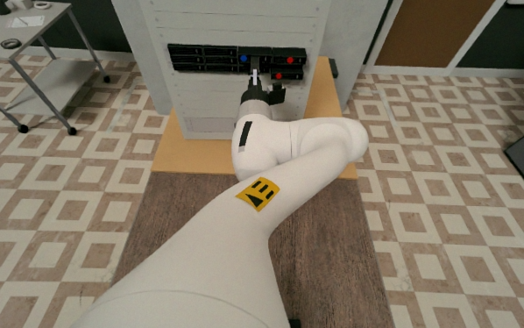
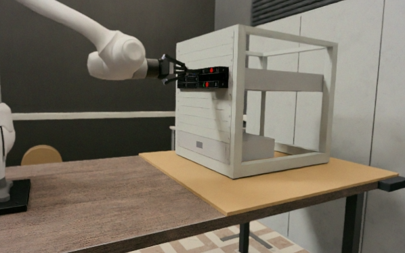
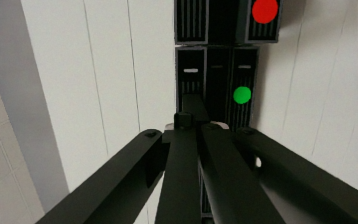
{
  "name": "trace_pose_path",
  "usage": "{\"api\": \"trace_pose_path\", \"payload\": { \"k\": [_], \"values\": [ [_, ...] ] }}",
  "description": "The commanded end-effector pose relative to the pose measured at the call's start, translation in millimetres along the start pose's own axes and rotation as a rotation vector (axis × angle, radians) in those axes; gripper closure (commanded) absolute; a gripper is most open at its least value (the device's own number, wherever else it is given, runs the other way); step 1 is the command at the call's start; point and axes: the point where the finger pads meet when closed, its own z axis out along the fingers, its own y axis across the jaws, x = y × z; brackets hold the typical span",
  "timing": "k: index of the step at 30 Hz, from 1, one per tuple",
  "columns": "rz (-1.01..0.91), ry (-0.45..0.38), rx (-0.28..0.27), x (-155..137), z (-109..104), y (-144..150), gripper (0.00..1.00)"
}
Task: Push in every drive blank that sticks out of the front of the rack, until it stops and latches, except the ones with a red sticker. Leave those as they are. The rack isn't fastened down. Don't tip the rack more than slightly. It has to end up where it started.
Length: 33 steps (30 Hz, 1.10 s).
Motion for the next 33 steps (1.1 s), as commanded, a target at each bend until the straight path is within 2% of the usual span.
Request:
{"api": "trace_pose_path", "payload": {
  "k": [1,33],
  "values": [
    [0.000,0.000,0.001,0,1,-1,0.90],
    [0.000,0.000,0.001,0,17,-1,0.90]
  ]
}}
